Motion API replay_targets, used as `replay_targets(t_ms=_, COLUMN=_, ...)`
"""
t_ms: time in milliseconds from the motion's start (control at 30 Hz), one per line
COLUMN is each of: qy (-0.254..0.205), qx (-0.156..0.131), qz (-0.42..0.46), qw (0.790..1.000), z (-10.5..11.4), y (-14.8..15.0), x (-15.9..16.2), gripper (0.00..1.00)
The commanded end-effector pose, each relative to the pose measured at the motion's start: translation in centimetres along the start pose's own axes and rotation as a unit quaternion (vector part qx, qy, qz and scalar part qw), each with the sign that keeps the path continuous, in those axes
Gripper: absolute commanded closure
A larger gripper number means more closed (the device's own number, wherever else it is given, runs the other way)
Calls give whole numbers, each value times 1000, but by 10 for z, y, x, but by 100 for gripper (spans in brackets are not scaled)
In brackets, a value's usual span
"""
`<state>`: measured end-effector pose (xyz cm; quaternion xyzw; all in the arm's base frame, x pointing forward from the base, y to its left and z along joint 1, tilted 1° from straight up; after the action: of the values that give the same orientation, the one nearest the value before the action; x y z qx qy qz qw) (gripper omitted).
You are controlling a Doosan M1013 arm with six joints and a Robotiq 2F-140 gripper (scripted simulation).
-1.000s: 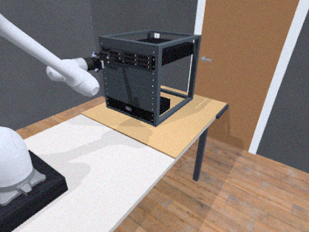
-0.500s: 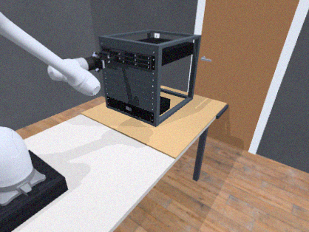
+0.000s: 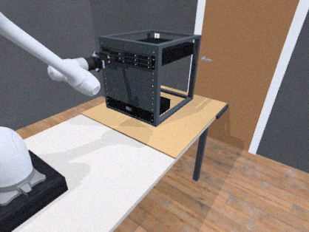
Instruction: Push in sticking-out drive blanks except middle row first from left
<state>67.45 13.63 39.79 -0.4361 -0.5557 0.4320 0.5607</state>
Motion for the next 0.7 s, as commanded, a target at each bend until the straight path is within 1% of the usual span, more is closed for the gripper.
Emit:
replay_targets(t_ms=0, qy=0, qx=-1, qz=0, qw=1000, z=0, y=-1, x=0, gripper=90)
replay_targets(t_ms=233, qy=0, qx=-1, qz=0, qw=1000, z=-1, y=-1, x=0, gripper=90)
replay_targets(t_ms=467, qy=0, qx=-1, qz=0, qw=1000, z=-10, y=-1, x=0, gripper=90)
replay_targets(t_ms=667, qy=0, qx=-1, qz=0, qw=1000, z=-10, y=-1, x=0, gripper=90)
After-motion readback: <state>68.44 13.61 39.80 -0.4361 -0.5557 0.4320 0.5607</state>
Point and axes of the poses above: the point where the finger pads meet when closed, its own z axis back along the fingers, its own y axis across the jaws, x = y × z, the point moved 9 cm from there along z, back along the fingers, and after that the axes turned 15 degrees about -z, right-handed, at the moved point
